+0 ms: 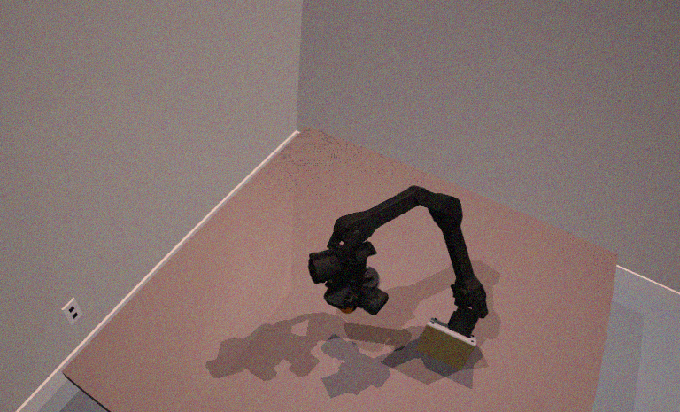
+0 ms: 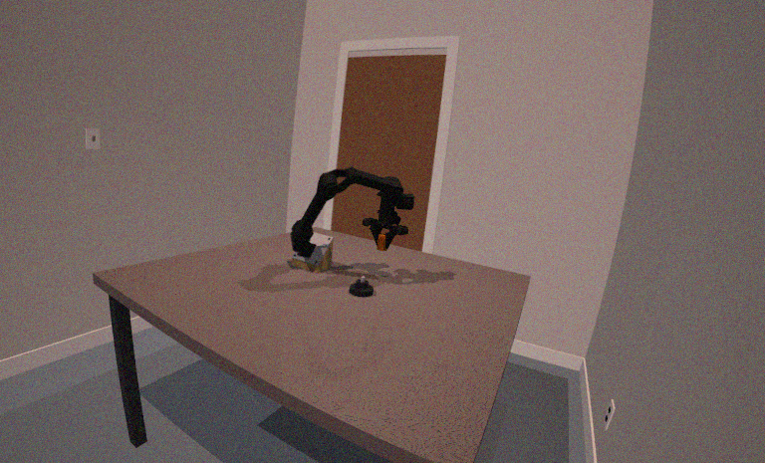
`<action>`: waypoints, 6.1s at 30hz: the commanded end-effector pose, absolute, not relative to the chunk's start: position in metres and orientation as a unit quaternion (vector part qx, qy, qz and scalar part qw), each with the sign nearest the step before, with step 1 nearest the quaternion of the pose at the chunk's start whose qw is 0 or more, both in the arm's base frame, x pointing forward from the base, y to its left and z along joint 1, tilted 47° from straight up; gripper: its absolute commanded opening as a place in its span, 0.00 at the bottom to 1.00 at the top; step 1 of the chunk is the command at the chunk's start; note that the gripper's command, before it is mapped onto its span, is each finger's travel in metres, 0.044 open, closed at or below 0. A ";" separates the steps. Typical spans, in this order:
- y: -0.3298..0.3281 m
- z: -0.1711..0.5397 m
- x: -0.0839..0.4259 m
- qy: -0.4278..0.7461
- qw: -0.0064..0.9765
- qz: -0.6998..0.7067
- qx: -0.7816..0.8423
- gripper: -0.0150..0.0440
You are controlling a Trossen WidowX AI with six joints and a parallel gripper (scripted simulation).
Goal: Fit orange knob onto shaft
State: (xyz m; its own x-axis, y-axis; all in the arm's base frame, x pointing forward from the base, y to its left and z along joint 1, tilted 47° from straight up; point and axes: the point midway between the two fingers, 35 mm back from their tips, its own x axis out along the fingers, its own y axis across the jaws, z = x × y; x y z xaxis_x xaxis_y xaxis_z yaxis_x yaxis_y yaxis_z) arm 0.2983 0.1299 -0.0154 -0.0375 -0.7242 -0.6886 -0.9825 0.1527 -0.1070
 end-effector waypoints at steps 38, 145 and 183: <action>0.068 0.048 0.323 0.683 0.324 0.212 -0.619 0.25; -0.041 0.085 0.317 0.674 0.276 0.243 -0.640 0.25; -0.040 0.086 0.320 0.663 0.248 0.272 -0.651 0.25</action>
